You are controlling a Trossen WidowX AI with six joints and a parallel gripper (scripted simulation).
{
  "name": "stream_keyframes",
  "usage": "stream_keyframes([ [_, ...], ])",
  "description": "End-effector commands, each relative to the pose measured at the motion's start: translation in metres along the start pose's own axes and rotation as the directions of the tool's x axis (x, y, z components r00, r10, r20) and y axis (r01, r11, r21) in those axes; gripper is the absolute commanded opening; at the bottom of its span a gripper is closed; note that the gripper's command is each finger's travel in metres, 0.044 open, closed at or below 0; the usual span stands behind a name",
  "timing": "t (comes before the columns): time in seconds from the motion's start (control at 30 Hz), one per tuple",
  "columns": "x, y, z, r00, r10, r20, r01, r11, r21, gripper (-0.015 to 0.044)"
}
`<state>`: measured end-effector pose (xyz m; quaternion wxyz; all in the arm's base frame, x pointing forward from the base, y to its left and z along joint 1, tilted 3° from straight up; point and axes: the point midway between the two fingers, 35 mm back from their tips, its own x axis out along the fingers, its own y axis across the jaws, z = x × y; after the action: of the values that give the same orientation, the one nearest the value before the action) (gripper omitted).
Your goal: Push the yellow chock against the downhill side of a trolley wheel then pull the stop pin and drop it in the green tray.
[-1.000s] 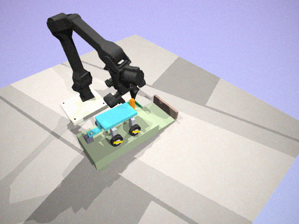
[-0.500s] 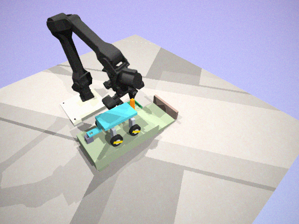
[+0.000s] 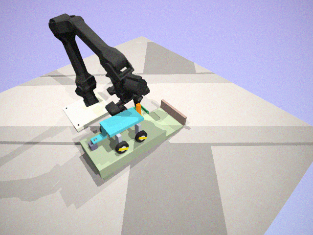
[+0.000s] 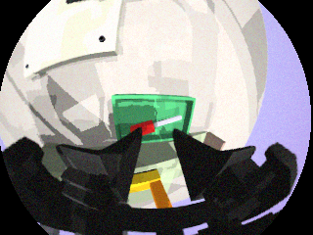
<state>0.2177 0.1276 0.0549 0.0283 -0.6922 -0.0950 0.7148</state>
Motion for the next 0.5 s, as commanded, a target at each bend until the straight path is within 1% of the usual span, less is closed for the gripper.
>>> stream_keyframes([
  [0.0,0.0024,0.0020,0.0012,1.000,-0.005,0.005,0.005,1.000,-0.005,0.0190],
  [0.3,0.0053,0.0064,0.0015,1.000,-0.004,0.005,0.004,1.000,-0.005,0.0190],
  [0.47,0.0029,0.0052,-0.0001,1.000,0.000,-0.001,0.000,1.000,0.000,0.0321],
])
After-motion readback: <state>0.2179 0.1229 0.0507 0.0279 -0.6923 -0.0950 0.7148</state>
